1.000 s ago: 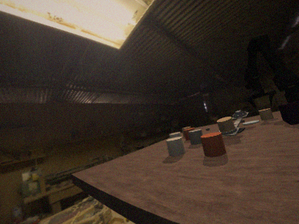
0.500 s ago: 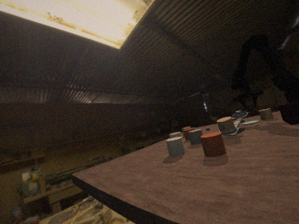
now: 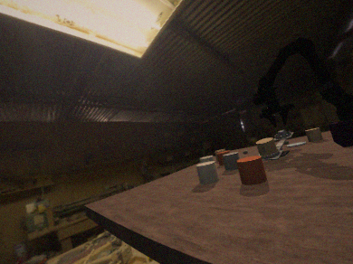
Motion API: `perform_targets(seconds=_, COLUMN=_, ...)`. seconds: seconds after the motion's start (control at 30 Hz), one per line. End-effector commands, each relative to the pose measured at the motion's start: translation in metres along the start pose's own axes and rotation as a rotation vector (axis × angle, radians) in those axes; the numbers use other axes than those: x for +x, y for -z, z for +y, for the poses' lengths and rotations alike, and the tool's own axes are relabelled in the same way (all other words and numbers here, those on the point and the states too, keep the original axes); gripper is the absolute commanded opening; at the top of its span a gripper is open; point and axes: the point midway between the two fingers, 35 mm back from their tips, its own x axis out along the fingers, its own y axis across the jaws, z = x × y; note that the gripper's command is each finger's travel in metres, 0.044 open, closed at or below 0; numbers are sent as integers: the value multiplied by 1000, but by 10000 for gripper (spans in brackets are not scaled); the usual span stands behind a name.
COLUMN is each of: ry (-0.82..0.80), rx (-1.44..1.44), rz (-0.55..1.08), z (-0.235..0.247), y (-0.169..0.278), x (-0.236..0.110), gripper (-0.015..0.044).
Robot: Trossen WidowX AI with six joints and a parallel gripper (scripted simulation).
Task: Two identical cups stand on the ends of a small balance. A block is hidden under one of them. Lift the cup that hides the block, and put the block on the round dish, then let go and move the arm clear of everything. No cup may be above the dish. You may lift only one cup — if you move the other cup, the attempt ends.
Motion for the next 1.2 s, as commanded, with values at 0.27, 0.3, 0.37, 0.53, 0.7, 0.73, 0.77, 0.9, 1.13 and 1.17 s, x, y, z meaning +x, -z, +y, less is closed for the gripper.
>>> perform_targets(seconds=0.27, ry=7, rx=25, rz=8, z=-1, y=-3, x=11, gripper=260)
perform_targets(seconds=0.3, ry=7, rx=25, rz=8, z=-1, y=-3, x=12, gripper=260)
perform_targets(seconds=0.37, ry=7, rx=25, rz=8, z=-2, y=-3, x=15, gripper=260)
perform_targets(seconds=0.53, ry=7, rx=25, rz=8, z=-2, y=-3, x=23, gripper=260)
perform_targets(seconds=0.7, ry=7, rx=25, rz=8, z=-2, y=-3, x=31, gripper=260)
perform_targets(seconds=0.73, ry=7, rx=25, rz=8, z=-2, y=-3, x=33, gripper=260)
perform_targets(seconds=0.77, ry=7, rx=25, rz=8, z=-2, y=-3, x=34, gripper=260)
perform_targets(seconds=0.9, ry=7, rx=25, rz=8, z=-2, y=-3, x=41, gripper=260)
perform_targets(seconds=1.13, ry=7, rx=25, rz=8, z=-1, y=-3, x=48, gripper=234)
perform_targets(seconds=1.17, ry=7, rx=25, rz=8, z=-1, y=-3, x=48, gripper=208)
